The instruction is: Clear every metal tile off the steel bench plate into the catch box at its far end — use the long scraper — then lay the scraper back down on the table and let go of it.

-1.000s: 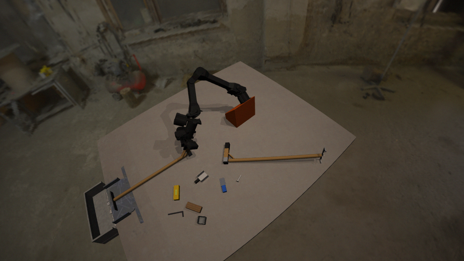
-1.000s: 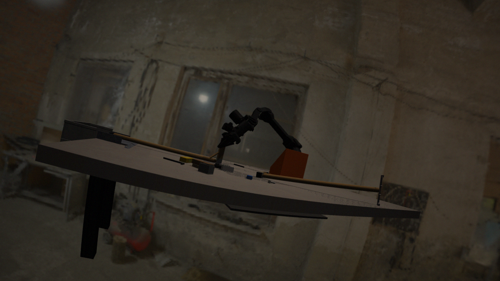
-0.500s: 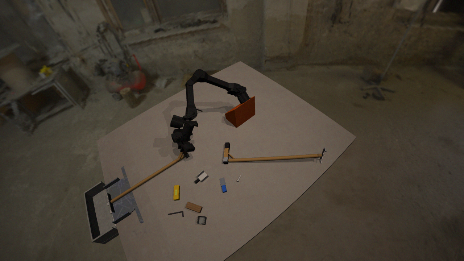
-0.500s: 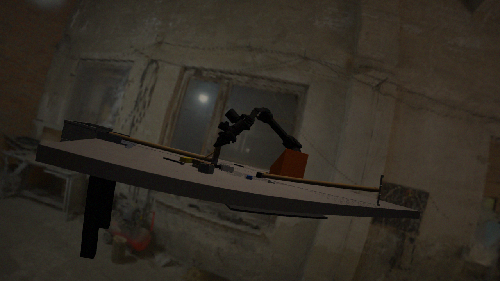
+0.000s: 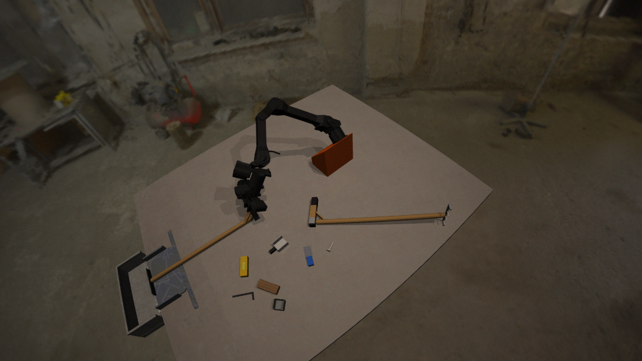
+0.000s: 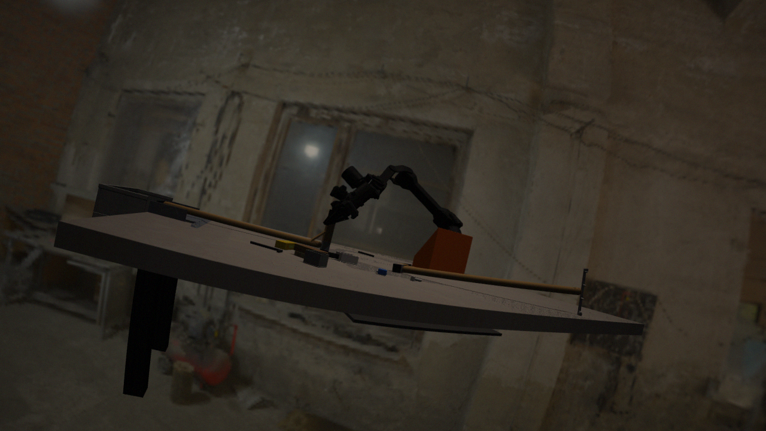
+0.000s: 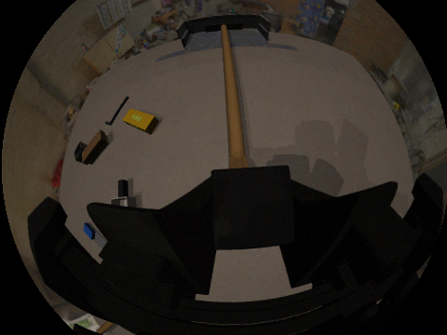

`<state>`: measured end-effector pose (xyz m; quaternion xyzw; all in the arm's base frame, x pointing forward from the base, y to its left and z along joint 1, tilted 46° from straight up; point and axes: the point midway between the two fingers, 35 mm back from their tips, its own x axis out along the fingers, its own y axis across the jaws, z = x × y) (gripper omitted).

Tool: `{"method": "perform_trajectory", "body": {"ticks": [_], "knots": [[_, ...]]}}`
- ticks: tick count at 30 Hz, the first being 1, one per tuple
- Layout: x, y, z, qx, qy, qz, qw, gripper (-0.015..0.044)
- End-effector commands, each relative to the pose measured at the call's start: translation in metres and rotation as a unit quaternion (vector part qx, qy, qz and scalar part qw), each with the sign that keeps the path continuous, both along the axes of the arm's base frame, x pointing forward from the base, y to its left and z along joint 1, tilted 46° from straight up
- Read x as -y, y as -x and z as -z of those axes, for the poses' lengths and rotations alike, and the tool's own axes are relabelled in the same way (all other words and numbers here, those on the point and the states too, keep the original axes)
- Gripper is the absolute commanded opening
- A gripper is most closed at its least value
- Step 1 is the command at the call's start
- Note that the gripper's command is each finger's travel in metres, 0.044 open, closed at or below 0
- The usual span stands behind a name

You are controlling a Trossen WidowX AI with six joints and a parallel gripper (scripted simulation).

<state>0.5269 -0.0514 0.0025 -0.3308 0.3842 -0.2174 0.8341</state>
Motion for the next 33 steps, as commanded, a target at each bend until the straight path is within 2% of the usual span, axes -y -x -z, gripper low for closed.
{"method": "perform_trajectory", "body": {"ticks": [1, 16, 33], "knots": [[0.000, 0.000, 0.000, 0.001, 0.000, 0.000, 1.000, 0.0000], [-0.001, -0.001, -0.001, 0.002, 0.000, -0.002, 1.000, 0.0000], [-0.006, 0.020, 0.002, 0.002, -0.001, -0.002, 1.000, 0.0000]]}}
